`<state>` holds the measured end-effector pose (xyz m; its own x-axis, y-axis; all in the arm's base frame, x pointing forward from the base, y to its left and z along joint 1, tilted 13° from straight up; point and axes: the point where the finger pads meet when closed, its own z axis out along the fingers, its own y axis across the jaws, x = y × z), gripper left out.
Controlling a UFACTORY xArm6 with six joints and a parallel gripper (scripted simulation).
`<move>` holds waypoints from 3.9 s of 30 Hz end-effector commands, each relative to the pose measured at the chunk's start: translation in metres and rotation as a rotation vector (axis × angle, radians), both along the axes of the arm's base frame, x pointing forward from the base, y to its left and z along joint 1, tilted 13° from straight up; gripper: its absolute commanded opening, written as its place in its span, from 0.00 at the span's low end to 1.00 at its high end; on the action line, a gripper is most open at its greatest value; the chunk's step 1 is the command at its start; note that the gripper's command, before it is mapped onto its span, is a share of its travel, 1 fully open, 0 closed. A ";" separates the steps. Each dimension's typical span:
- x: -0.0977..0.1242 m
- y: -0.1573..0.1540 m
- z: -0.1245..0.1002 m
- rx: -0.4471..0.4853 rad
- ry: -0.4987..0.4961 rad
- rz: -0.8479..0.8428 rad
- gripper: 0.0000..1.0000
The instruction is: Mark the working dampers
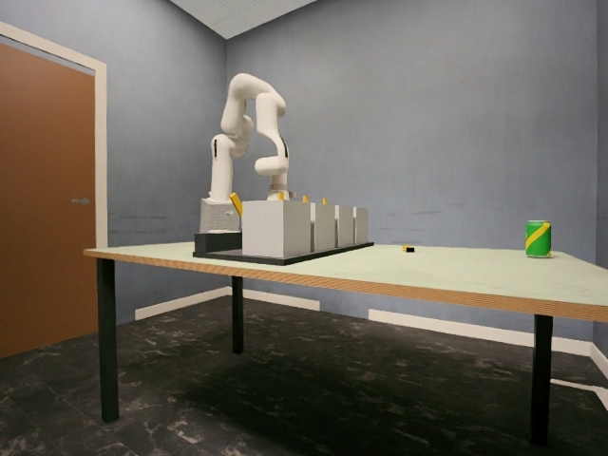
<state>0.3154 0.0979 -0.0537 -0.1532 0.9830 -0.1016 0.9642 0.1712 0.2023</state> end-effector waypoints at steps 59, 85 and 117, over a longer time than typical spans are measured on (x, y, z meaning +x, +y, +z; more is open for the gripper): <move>-0.003 0.025 -0.002 0.001 -0.002 0.000 0.00; -0.003 0.026 -0.002 0.001 -0.002 0.000 0.00; -0.002 0.021 -0.001 0.001 -0.002 0.000 0.00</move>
<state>0.3120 0.1194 -0.0560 -0.1533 0.9829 -0.1017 0.9643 0.1713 0.2020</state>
